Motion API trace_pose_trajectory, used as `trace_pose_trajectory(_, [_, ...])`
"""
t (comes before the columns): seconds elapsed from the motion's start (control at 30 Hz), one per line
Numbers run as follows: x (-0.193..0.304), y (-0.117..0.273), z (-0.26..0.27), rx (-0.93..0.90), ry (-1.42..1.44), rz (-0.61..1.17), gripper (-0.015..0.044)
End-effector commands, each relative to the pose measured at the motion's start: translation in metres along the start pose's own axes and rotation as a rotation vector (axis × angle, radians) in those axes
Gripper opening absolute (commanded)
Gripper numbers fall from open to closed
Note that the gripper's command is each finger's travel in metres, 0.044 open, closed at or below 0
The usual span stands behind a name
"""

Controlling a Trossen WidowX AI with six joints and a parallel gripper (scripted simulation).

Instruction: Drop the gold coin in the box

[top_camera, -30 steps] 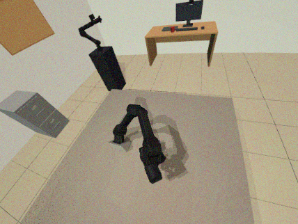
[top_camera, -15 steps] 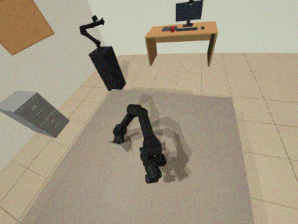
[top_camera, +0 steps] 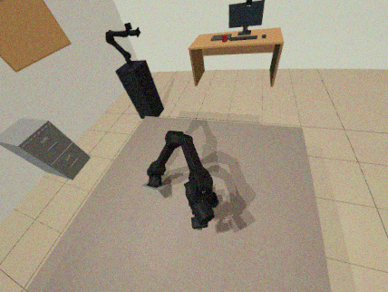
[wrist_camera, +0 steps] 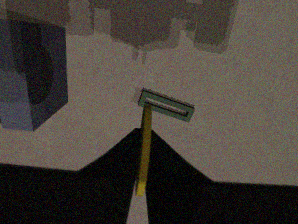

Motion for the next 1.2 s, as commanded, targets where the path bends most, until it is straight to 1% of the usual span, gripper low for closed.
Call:
trace_pose_trajectory(0.0, [-0.002, 0.001, 0.011, -0.002, -0.005, -0.002, 0.0000])
trace_pose_trajectory(1.17, [-0.001, -0.001, 0.101, -0.009, -0.006, -0.001, 0.0000])
Point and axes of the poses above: the point midway between the two fingers, 35 mm back from their tips, its own y axis back along the fingers, its own z axis across the jaws, x = y × z, the point moved 10 cm from there along y, back along the fingers, and after that the axes turned 9 degrees about -y, right-handed, at the moved point
